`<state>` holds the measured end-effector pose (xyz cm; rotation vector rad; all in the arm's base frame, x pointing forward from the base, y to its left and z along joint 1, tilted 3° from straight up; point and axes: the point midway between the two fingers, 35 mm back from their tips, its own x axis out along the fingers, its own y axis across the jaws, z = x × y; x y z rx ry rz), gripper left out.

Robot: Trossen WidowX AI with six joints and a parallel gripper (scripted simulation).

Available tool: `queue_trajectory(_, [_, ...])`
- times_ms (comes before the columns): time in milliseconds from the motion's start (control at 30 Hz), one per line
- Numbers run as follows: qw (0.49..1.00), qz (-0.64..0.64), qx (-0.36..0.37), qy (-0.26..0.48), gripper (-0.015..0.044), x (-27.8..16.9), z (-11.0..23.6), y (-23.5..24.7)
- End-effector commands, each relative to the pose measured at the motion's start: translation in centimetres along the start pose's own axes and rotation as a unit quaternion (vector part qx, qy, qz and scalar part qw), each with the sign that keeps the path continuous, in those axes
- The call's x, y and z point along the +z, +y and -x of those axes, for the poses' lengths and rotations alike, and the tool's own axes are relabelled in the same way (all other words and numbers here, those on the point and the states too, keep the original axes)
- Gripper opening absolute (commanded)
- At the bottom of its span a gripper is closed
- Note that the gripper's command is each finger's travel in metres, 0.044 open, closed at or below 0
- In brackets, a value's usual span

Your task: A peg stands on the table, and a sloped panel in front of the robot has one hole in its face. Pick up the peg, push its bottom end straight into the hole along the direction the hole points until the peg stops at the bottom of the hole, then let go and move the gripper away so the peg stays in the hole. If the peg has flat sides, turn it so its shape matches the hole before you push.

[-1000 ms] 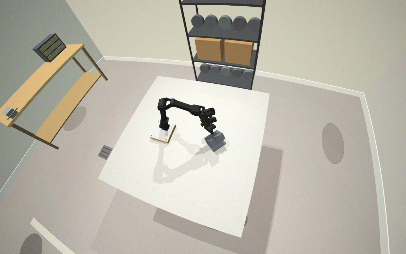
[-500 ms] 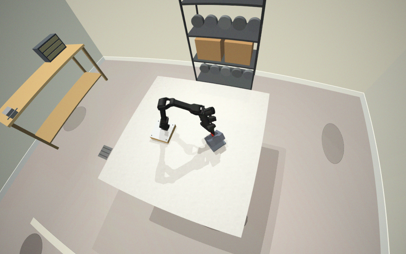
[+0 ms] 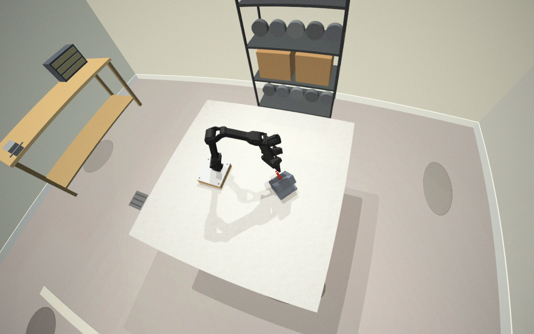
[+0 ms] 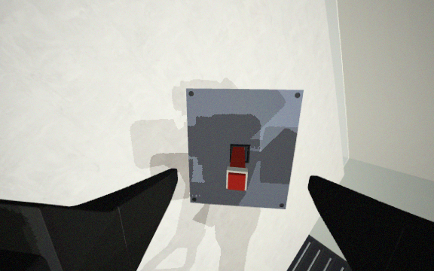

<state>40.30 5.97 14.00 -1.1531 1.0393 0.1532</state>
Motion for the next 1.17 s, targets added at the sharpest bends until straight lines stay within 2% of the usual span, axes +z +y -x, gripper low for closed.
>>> queue_trajectory(0, [1.0,-0.004,-0.003,-0.001,0.044,0.0,1.2,-0.2])
queue_trajectory(533, [1.0,-0.001,-0.001,0.0,0.044,0.2,4.8,0.2])
queue_trajectory(1133, [1.0,0.0,-0.001,0.0,0.044,0.3,6.3,0.4])
